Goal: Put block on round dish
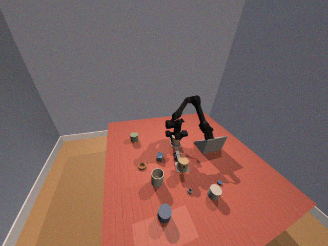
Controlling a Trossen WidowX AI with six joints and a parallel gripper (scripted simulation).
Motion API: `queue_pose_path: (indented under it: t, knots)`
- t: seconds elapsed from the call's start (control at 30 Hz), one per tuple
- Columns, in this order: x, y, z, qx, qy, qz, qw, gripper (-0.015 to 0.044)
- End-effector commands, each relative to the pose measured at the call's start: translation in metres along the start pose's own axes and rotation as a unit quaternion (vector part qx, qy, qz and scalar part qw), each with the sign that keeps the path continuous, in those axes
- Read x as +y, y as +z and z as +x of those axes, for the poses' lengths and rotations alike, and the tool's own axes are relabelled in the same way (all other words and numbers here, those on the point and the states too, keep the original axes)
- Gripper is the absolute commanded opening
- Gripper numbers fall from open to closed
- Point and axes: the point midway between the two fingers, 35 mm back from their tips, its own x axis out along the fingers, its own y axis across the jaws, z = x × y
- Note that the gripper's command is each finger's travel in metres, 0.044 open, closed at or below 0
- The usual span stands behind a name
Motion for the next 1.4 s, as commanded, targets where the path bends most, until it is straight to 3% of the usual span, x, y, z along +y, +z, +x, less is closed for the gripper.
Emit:
queue_pose_path:
  t: [0.0,1.37]
  knots:
    - [-0.003,0.002,-0.006,-0.005,-0.004,0.004,1.000,0.0000]
    - [-0.005,0.004,-0.057,-0.008,-0.002,0.003,1.000,0.0000]
